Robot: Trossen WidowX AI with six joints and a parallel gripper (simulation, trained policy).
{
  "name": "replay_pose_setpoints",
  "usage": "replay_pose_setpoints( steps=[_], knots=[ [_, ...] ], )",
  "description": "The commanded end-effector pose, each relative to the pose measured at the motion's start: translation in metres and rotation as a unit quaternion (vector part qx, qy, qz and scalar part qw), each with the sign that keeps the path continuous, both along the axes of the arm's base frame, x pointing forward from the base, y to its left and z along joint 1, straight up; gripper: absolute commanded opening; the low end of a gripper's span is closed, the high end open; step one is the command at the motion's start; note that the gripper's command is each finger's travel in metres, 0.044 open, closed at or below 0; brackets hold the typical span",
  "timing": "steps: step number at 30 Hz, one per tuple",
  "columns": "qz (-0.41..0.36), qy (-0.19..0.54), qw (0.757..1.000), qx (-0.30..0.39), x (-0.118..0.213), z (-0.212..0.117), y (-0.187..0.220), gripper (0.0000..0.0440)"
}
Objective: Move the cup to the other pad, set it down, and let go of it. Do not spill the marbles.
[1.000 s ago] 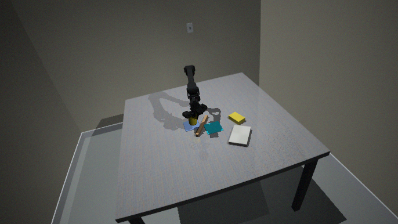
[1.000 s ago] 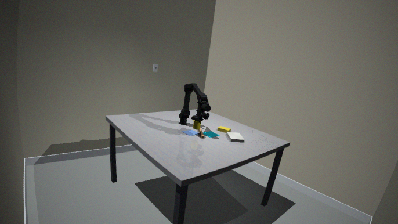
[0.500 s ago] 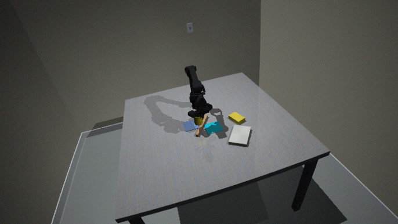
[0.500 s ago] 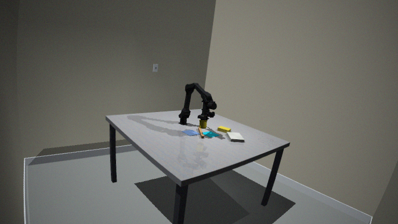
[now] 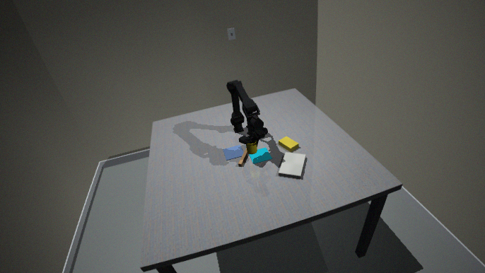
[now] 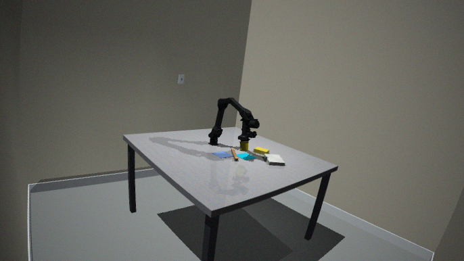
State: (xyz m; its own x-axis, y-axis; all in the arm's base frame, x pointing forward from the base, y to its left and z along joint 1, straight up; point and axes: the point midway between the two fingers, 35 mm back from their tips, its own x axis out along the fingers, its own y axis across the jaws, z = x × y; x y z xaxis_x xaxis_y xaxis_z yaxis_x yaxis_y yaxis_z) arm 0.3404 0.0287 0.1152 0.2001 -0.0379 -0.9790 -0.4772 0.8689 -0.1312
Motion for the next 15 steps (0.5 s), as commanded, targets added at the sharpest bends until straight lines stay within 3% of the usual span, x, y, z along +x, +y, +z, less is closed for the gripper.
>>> replay_pose_setpoints(
  steps=[1,15],
  knots=[
    [0.005,-0.003,1.000,0.002,0.003,-0.007,0.016,0.0000],
    [0.007,-0.001,1.000,-0.003,-0.003,-0.044,0.041,0.0027]
  ],
)
